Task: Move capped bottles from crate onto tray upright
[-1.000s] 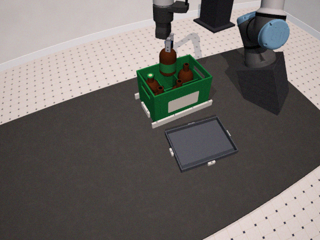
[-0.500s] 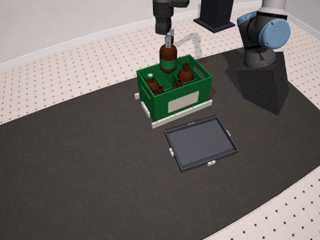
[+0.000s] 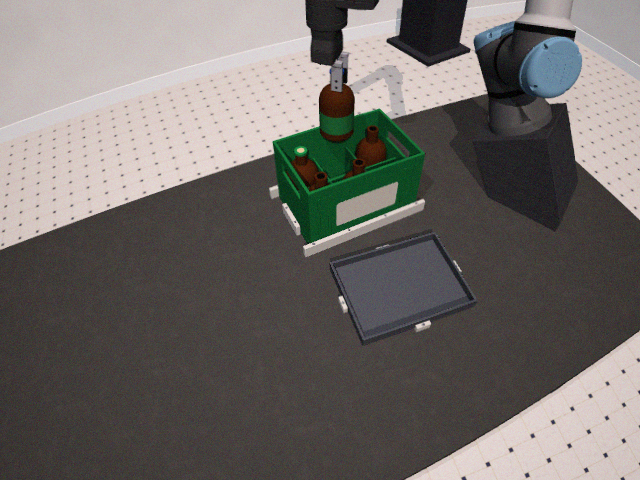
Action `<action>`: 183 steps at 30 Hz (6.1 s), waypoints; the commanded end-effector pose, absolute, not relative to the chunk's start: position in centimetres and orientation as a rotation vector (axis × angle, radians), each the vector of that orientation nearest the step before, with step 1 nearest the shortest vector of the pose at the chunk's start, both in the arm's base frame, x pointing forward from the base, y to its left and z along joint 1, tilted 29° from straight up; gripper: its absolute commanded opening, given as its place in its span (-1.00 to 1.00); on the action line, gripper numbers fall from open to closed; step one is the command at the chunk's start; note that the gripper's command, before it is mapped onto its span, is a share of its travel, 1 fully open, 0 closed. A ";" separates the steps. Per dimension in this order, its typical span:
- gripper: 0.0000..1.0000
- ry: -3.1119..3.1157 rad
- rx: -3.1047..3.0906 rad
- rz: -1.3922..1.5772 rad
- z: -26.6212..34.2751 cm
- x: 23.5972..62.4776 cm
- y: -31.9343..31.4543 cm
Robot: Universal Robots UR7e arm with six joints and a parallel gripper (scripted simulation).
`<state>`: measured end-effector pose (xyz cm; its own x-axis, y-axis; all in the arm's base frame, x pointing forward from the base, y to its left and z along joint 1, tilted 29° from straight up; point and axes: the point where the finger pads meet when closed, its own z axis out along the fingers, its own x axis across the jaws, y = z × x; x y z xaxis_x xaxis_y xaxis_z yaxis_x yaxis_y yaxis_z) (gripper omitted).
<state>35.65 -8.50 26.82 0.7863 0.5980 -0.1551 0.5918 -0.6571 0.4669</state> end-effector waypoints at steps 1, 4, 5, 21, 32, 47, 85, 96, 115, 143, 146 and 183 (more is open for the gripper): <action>-1.00 0.887 2.472 0.018 27.3 35.6 -8.2; -1.00 0.887 2.472 0.017 27.4 35.6 -8.2; -1.00 0.888 2.474 0.015 27.0 35.6 -8.4; -1.00 0.887 2.472 0.017 27.6 35.6 -8.1; -1.00 0.888 2.473 0.016 25.8 33.8 -6.2; -1.00 0.889 2.473 0.017 24.7 32.4 -4.5; -1.00 0.888 2.472 0.018 22.1 31.6 0.1; -1.00 0.889 2.471 0.022 21.8 31.8 0.9; -1.00 0.889 2.472 0.020 20.6 32.2 3.1; -1.00 0.893 2.473 0.016 19.1 32.7 5.9; -1.00 0.891 2.473 0.016 18.9 32.9 6.4; -1.00 0.890 2.473 0.016 16.9 33.9 10.8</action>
<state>33.54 9.84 17.25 0.7854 0.5987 -0.1574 0.5939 -0.6570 0.4644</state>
